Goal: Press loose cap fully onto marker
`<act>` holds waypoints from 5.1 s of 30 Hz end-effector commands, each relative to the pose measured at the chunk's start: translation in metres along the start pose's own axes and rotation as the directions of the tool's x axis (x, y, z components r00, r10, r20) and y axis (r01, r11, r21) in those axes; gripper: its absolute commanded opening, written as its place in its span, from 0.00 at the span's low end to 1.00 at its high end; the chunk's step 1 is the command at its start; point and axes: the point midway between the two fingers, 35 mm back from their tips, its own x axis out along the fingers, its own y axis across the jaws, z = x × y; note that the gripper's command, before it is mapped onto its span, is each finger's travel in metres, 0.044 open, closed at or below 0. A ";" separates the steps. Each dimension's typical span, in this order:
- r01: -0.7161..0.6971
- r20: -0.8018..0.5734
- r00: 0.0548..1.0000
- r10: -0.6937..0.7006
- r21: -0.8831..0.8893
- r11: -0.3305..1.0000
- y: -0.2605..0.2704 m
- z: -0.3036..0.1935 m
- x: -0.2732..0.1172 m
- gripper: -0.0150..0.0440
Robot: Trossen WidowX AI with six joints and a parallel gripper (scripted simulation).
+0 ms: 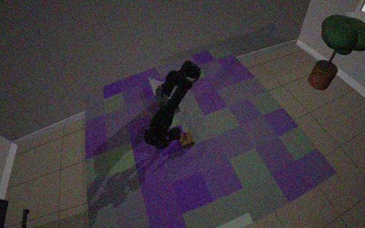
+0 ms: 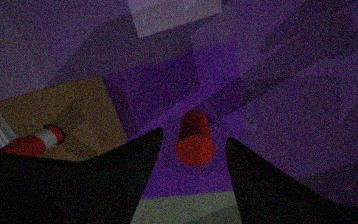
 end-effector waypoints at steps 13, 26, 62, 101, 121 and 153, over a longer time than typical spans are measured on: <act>-0.007 -0.009 1.000 0.007 0.010 1.000 0.000 -0.005 0.027 0.65; -0.007 -0.009 1.000 0.007 0.010 1.000 -0.001 -0.004 0.027 0.40; -0.004 -0.007 1.000 0.004 0.011 1.000 0.035 -0.001 -0.054 0.25; -0.007 -0.009 1.000 0.007 0.011 1.000 0.114 -0.012 -0.074 0.25; -0.009 -0.009 1.000 0.009 0.011 1.000 0.114 -0.013 -0.041 0.25; -0.007 -0.009 1.000 0.007 0.005 1.000 0.115 -0.013 -0.035 0.70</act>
